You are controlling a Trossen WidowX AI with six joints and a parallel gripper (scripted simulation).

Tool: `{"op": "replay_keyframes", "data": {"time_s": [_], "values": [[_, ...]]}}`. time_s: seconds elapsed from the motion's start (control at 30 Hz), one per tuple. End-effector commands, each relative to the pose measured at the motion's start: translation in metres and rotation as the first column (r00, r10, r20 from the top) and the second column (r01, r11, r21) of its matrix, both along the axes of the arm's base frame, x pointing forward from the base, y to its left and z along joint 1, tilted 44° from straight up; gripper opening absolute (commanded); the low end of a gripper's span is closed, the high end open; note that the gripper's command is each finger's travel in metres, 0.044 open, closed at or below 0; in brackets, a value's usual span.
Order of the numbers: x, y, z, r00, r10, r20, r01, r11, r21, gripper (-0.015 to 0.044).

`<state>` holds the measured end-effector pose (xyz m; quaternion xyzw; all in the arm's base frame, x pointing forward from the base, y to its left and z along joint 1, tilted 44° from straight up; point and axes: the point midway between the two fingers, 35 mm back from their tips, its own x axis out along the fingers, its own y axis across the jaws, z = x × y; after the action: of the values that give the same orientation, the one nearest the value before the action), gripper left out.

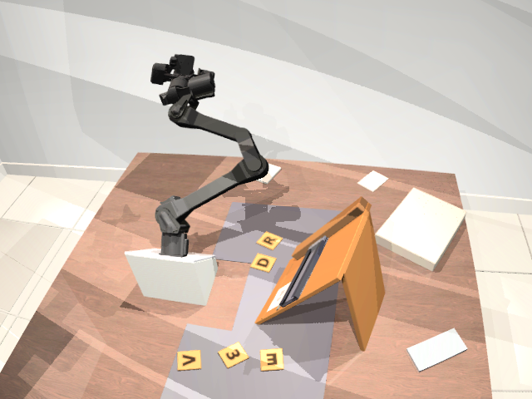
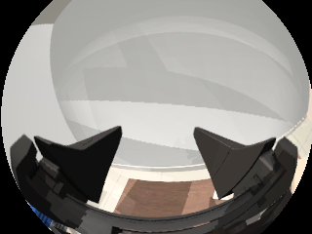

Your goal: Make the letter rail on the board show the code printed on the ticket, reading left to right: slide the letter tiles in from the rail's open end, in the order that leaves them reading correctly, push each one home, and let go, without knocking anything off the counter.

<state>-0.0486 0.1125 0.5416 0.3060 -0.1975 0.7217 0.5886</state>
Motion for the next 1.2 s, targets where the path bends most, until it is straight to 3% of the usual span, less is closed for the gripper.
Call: {"op": "replay_keyframes", "data": {"time_s": [0.0,0.33,0.67,0.9,1.17], "values": [[0.000,0.000,0.000,1.000,-0.006,0.003,0.006,1.000,0.002,0.0426],[-0.019,0.035,-0.023,0.929,-0.312,0.197,0.301,0.950,0.083,0.0440],[0.005,0.101,-0.066,0.768,-0.517,0.378,0.535,0.842,0.065,0.0440],[0.051,0.148,-0.115,0.646,-0.564,0.514,0.666,0.746,-0.018,0.0440],[0.136,0.173,-0.185,0.556,-0.557,0.617,0.791,0.581,-0.189,0.0440]]}}
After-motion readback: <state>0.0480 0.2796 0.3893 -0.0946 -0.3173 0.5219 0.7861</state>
